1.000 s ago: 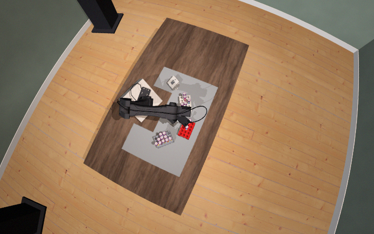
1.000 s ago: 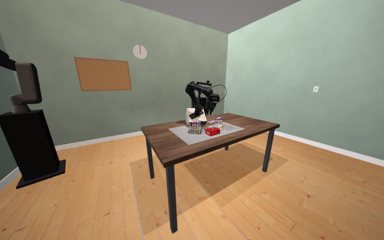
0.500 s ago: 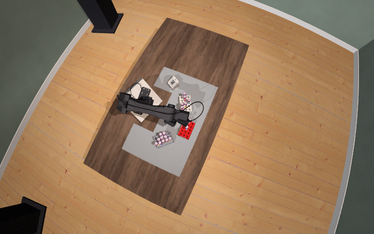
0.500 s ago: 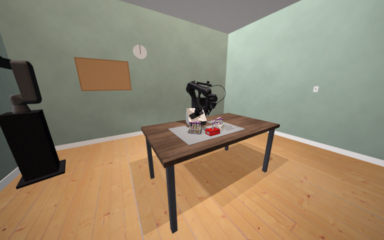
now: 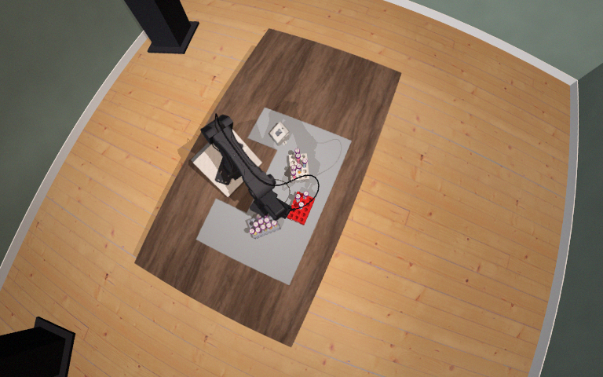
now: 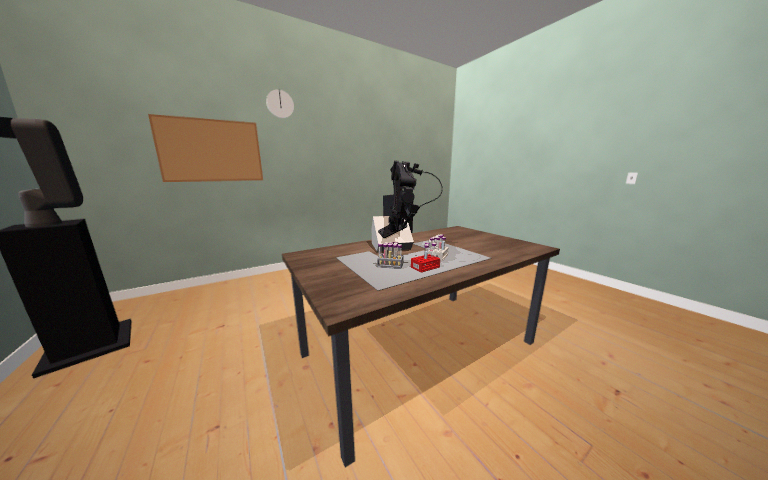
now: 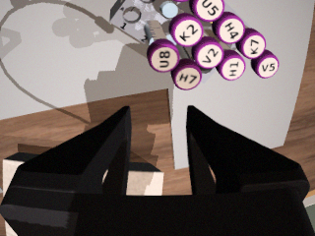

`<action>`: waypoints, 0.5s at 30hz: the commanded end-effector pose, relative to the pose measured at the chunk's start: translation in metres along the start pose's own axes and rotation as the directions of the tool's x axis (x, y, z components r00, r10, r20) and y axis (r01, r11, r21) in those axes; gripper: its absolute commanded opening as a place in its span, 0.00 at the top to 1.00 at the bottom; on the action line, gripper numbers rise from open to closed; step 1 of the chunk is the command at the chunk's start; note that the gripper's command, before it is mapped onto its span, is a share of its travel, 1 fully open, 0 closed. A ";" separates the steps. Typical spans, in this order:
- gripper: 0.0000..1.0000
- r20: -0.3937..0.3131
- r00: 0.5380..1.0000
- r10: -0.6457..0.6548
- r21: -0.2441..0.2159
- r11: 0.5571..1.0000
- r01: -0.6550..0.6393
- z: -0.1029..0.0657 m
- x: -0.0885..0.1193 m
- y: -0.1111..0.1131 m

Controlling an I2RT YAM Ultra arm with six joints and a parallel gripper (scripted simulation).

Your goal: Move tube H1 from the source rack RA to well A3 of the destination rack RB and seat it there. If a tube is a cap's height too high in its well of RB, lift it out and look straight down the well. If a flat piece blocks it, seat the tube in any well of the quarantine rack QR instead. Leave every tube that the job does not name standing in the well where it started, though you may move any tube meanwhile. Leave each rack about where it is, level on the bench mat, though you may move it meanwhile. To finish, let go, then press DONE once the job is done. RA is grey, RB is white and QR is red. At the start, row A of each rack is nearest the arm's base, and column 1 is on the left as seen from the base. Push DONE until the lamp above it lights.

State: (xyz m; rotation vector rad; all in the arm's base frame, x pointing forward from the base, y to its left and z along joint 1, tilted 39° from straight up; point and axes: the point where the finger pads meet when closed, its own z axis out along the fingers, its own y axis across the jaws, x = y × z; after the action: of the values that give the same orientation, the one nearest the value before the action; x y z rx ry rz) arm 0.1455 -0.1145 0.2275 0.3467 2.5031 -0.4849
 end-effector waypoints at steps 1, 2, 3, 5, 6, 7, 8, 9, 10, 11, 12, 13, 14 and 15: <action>0.70 0.066 0.992 -0.107 -0.146 0.982 0.116 0.000 -0.005 -0.001; 0.70 0.066 0.992 -0.107 -0.146 0.983 0.116 0.001 -0.004 -0.005; 0.70 0.066 0.992 -0.107 -0.146 0.983 0.116 0.002 -0.003 -0.009; 0.70 0.067 0.992 -0.107 -0.145 0.983 0.116 0.005 -0.001 -0.019; 0.70 0.067 0.992 -0.107 -0.145 0.983 0.115 0.006 0.000 -0.023; 0.70 0.067 0.992 -0.107 -0.145 0.983 0.115 0.007 0.001 -0.028; 0.70 0.067 0.992 -0.106 -0.145 0.983 0.115 0.008 0.002 -0.033; 0.70 0.068 0.992 -0.106 -0.144 0.983 0.115 0.009 0.002 -0.038; 0.70 0.068 0.992 -0.106 -0.144 0.983 0.115 0.009 0.003 -0.043; 0.70 0.068 0.992 -0.106 -0.144 0.983 0.115 0.010 0.004 -0.048; 0.70 0.068 0.992 -0.106 -0.144 0.983 0.115 0.010 0.004 -0.048; 0.70 0.068 0.992 -0.106 -0.144 0.983 0.115 0.010 0.004 -0.048; 0.70 0.068 0.992 -0.106 -0.144 0.983 0.115 0.010 0.004 -0.052; 0.70 0.068 0.992 -0.106 -0.144 0.983 0.115 0.011 0.005 -0.057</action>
State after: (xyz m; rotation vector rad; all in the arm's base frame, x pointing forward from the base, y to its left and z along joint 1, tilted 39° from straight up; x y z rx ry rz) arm 0.1200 -0.1670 0.2172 0.3081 2.5439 -0.3937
